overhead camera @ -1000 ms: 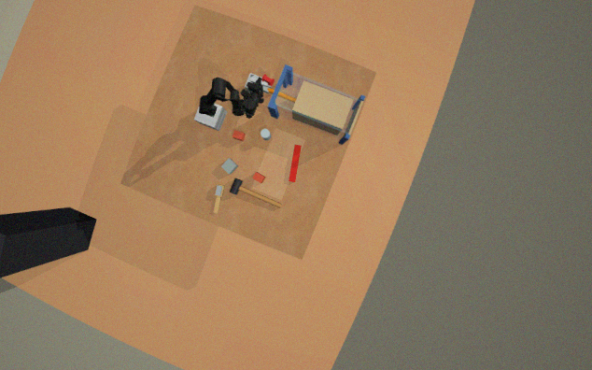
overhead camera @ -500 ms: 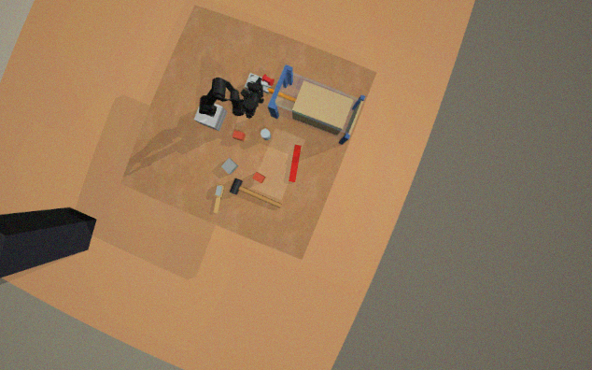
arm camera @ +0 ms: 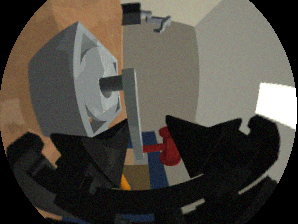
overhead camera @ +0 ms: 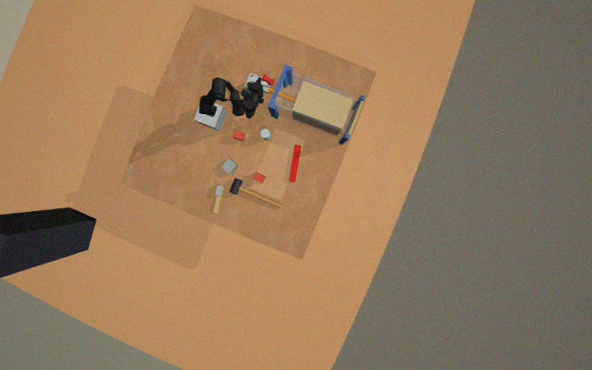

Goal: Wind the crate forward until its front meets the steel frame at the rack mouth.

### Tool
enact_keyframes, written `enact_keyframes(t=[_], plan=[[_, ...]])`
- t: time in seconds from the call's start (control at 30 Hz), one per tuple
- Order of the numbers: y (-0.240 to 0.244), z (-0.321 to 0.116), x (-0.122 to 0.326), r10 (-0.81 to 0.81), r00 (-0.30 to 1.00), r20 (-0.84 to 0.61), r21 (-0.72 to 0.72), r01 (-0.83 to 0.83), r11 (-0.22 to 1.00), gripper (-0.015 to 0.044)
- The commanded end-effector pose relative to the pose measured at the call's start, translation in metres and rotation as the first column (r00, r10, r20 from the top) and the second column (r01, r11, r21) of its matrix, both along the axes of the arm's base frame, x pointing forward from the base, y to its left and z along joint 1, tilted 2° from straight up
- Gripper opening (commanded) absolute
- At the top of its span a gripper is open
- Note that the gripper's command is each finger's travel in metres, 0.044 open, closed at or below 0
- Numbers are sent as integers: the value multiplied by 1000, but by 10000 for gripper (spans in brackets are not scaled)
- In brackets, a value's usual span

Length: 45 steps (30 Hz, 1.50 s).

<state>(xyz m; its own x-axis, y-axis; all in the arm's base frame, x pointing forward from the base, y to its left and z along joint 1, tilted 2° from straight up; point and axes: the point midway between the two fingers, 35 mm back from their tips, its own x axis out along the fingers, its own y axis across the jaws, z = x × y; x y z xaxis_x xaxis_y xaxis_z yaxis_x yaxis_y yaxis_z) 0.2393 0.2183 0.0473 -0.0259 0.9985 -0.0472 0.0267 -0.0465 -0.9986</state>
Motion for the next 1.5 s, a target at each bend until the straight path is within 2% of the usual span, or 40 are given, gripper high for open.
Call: enact_keyframes(t=[0.0, 1.47], plan=[[0, 0, 0, 0, 1000, 0, 0, 0, 1000, 240], [0, 4, 0, 0, 1000, 0, 0, 0, 1000, 240]])
